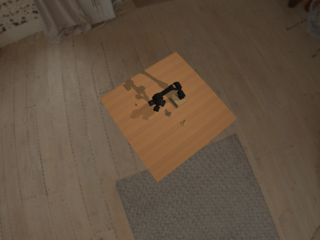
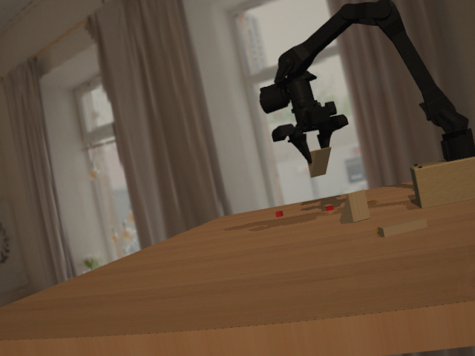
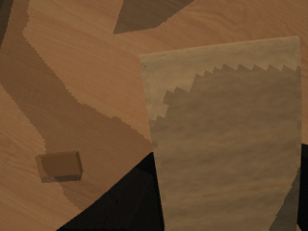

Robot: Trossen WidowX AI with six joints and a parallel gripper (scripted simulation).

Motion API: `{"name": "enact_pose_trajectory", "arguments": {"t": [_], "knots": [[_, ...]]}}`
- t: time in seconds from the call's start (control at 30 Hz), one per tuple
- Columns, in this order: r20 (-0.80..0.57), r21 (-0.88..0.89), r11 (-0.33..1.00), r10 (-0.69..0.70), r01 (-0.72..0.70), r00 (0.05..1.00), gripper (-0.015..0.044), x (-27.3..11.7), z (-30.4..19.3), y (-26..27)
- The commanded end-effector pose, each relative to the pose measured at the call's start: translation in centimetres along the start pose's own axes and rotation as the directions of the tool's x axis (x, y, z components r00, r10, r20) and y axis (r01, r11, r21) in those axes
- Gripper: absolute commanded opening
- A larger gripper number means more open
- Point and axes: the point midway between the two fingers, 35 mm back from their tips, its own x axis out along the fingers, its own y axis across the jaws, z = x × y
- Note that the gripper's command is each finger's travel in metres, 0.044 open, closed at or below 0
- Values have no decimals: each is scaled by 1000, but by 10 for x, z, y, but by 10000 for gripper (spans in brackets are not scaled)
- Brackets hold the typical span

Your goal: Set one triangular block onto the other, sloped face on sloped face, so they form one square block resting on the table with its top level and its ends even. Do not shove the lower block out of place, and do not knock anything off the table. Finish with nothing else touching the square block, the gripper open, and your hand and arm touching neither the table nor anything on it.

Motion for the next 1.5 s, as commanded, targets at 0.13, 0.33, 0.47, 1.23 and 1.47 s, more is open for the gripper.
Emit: {"name": "enact_pose_trajectory", "arguments": {"t": [0.13,0.33,0.47,1.23,1.47], "knots": [[4,3,1000,-6,6,1000,0,-8,39,-2],[8,2,1000,-6,6,1000,0,-12,61,-2],[8,2,1000,-6,6,1000,0,-11,63,-2],[11,2,1000,-6,6,1000,0,66,90,-5],[12,2,1000,-6,6,1000,0,91,98,-6]]}}
